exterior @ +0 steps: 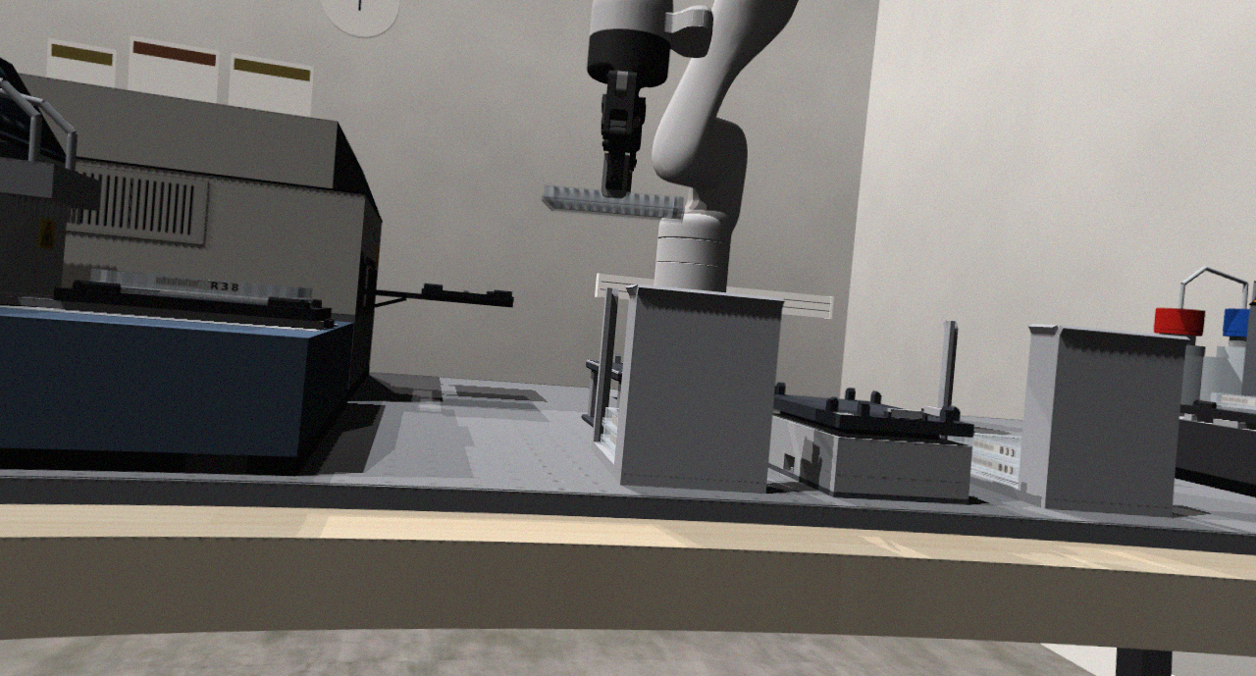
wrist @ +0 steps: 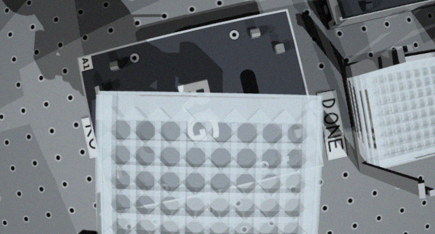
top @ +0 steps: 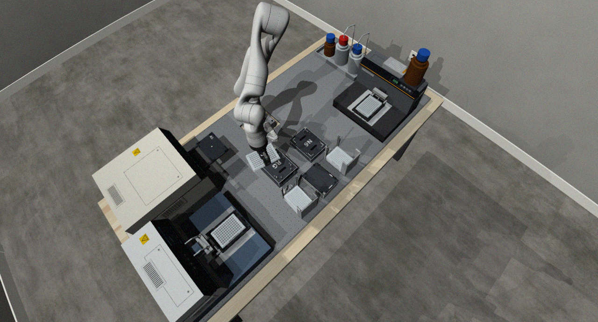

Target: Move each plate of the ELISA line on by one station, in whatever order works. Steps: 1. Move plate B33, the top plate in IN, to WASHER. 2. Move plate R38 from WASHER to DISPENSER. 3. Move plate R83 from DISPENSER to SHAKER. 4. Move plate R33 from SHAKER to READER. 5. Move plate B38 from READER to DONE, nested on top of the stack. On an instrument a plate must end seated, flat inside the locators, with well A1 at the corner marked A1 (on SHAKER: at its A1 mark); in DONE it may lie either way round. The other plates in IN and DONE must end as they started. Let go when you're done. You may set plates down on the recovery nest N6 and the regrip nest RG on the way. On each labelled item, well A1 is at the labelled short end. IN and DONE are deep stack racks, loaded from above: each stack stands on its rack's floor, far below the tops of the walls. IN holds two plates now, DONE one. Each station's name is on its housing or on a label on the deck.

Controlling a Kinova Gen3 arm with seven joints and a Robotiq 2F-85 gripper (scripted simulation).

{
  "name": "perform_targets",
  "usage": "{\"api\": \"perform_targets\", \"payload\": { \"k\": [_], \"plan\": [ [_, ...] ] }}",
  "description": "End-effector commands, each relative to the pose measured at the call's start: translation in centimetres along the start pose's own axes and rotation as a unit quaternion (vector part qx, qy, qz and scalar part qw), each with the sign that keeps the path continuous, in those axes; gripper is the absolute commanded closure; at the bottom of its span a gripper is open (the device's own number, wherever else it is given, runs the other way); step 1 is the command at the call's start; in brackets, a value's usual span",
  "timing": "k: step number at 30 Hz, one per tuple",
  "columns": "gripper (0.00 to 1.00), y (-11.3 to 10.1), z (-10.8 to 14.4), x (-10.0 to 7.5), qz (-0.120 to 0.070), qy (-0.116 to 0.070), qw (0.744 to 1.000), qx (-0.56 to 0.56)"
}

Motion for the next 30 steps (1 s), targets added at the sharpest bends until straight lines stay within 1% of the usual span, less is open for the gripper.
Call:
{"api": "perform_targets", "payload": {
  "k": [1,15,25,30],
  "plan": [
    [0.06,-0.2,-0.3,0.0,0.000,-0.001,1.000,-0.022],
    [0.06,-2.7,-3.3,0.0,0.000,-0.001,0.996,-0.092],
    [0.06,-2.7,-3.3,0.0,0.000,-0.001,0.990,-0.139],
    [0.06,-3.8,-4.6,0.0,0.000,-0.001,0.986,-0.167]
  ]
}}
Point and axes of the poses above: the point where the finger pads meet when closed, its own x axis out along the fingers, its own z axis across the jaws, y = z × x, the point moved 9 cm from there along -x, back along the fingers, and after that the axes turned 13 degrees about -x, right-handed, at the moved point
